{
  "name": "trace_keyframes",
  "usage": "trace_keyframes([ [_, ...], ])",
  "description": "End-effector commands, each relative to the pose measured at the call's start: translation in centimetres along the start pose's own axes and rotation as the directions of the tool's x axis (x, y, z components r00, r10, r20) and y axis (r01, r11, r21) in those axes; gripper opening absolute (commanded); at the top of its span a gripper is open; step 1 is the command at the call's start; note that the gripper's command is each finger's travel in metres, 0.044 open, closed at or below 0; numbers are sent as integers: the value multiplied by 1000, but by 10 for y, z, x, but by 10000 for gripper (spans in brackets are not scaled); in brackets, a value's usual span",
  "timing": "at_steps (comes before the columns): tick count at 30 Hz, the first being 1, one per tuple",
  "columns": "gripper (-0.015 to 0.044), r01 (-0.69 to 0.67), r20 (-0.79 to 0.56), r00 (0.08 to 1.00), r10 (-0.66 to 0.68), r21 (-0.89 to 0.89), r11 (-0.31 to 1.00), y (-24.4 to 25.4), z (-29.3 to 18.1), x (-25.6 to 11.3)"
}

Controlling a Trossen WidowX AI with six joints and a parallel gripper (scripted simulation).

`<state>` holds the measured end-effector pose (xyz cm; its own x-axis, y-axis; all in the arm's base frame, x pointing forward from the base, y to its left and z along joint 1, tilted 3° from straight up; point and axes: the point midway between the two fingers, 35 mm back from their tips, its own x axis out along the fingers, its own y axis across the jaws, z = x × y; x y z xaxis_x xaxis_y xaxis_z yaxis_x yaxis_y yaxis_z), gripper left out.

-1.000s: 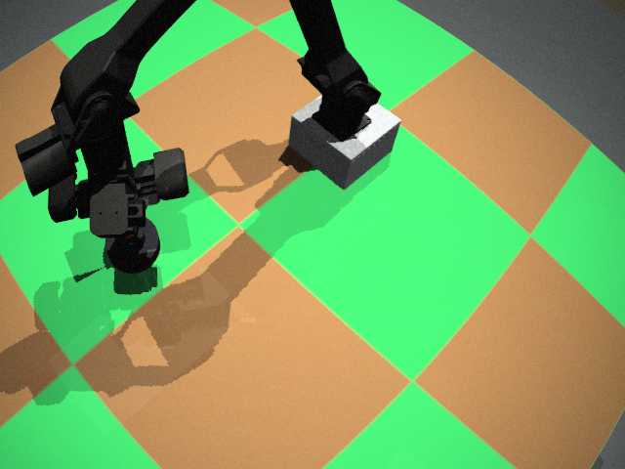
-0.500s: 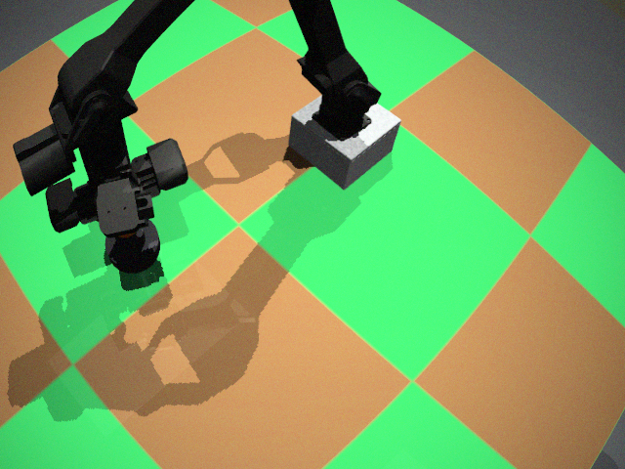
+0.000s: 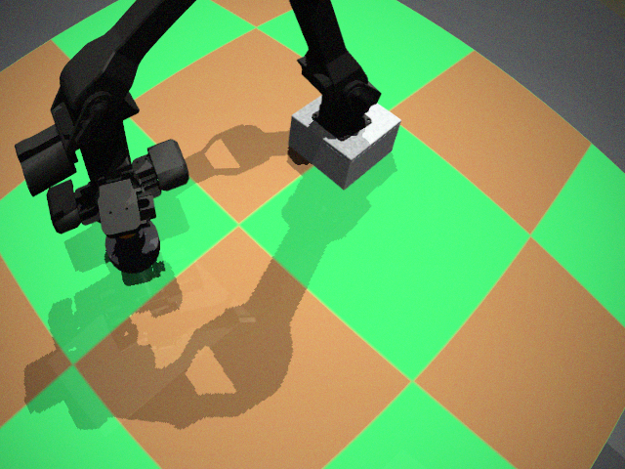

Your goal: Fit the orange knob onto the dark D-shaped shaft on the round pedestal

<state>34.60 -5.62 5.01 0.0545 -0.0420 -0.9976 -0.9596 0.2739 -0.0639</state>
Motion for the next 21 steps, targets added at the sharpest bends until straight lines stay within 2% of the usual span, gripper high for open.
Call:
trace_keyframes([
  [1,0,2,1,1000,-2,-2,1000,0,0,0],
  [10,0,2,1,1000,-2,-11,1000,0,0,-5],
  [16,0,3,1,1000,-2,-200,980,-1,0,-6],
  [21,0,3,1,1000,-3,-210,978,-3,1,-3],
])
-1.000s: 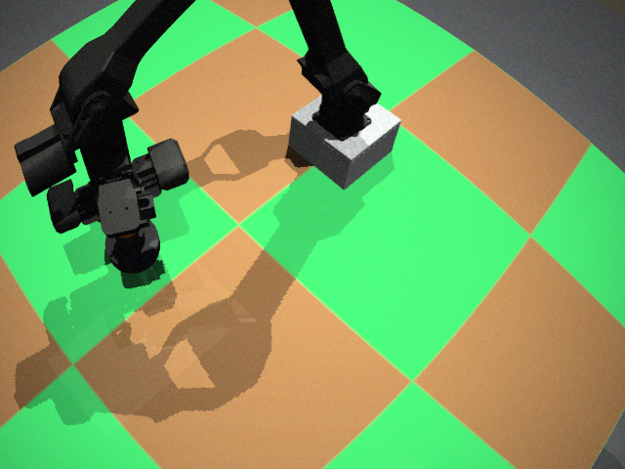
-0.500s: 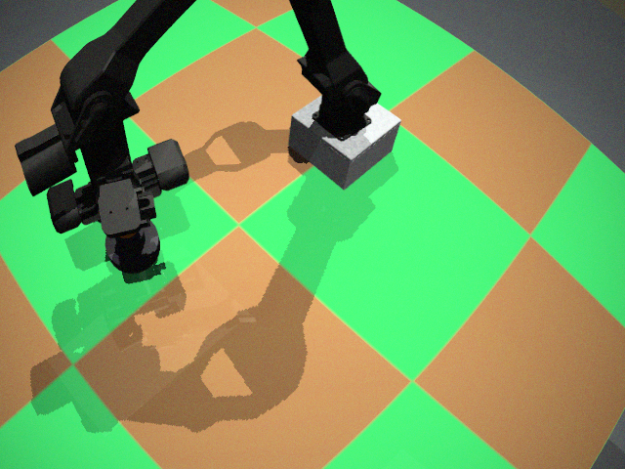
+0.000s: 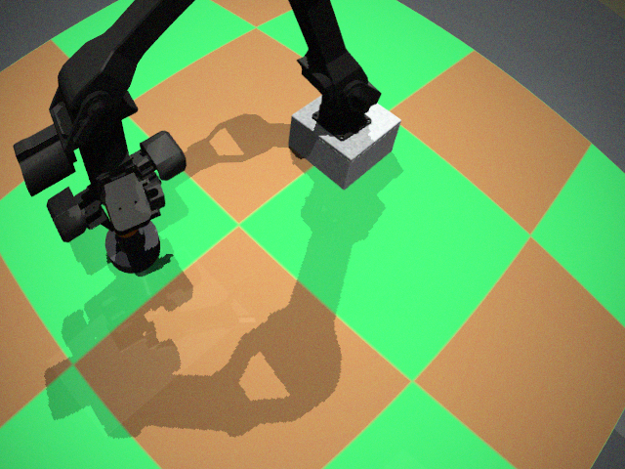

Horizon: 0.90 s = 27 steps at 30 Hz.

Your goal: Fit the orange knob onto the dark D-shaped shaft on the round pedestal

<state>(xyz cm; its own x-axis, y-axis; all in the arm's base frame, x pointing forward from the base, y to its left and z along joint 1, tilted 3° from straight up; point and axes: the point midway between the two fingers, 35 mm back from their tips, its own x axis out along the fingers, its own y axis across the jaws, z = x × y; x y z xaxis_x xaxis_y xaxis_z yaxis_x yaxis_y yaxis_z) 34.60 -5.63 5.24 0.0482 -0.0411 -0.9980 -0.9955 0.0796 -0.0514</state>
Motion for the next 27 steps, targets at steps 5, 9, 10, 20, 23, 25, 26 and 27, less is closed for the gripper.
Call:
trace_keyframes([
  [5,0,9,1,1000,-9,-14,1000,-3,0,2],
  [9,0,9,1,1000,-9,-14,1000,-2,0,2],
  [10,0,9,1,1000,-9,-14,1000,-2,0,2],
  [20,0,9,1,1000,-9,-68,998,0,0,-3],
  [23,0,9,1,1000,-9,-181,983,2,0,-3],
  [25,0,8,1,1000,-9,-221,975,2,0,-3],
  [26,0,8,1,1000,-9,-221,975,2,0,-3],
  [27,0,9,1,1000,-9,-221,975,2,0,-3],
])
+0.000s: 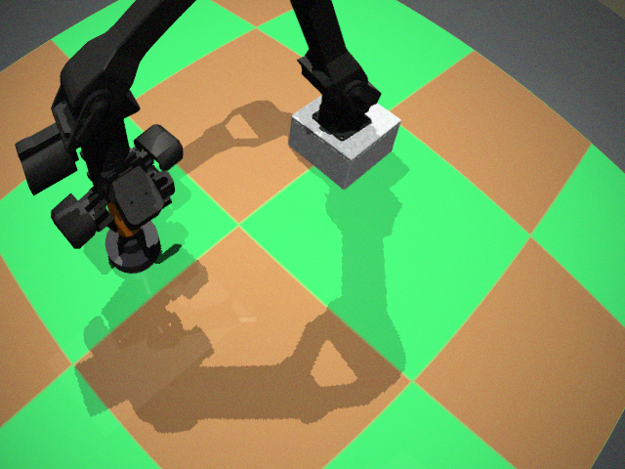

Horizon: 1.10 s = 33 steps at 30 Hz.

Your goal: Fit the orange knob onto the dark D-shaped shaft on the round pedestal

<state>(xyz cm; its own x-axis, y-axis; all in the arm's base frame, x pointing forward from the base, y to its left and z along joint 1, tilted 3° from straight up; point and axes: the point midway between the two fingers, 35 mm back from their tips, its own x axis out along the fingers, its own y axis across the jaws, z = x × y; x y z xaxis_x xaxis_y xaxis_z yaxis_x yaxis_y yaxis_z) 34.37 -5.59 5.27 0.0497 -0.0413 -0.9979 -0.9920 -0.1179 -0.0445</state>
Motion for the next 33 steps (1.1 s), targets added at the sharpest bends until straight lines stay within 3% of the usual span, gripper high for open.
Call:
trace_keyframes([
  [1,0,7,-1,1000,-7,-25,1000,-1,0,-3],
  [33,0,7,-1,1000,-7,-34,999,0,0,-2],
])
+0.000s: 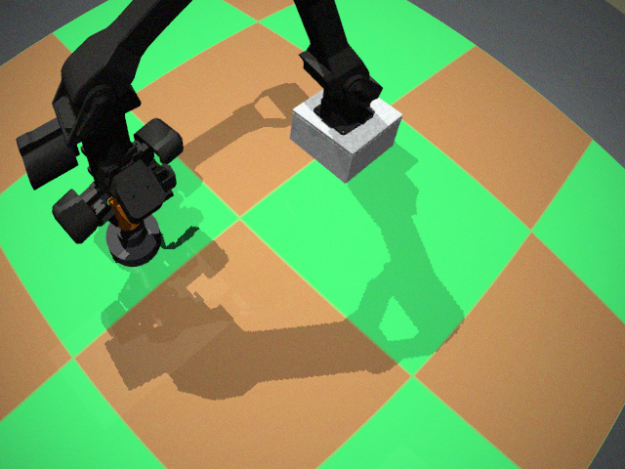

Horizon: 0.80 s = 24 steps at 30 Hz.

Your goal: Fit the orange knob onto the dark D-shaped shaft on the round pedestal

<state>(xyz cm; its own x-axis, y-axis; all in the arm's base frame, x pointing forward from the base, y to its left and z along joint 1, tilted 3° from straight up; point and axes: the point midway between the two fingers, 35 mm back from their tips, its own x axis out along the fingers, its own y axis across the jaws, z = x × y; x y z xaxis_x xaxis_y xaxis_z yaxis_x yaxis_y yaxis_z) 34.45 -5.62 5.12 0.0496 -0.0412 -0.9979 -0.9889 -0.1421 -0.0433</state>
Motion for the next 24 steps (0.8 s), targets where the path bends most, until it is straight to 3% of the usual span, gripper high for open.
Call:
trace_keyframes([
  [1,0,7,-1,1000,-7,-26,1000,0,0,-4],
  [7,0,7,-1,1000,-7,-208,978,-1,0,-4],
  [24,0,7,-1,1000,-7,-216,976,-2,0,2],
])
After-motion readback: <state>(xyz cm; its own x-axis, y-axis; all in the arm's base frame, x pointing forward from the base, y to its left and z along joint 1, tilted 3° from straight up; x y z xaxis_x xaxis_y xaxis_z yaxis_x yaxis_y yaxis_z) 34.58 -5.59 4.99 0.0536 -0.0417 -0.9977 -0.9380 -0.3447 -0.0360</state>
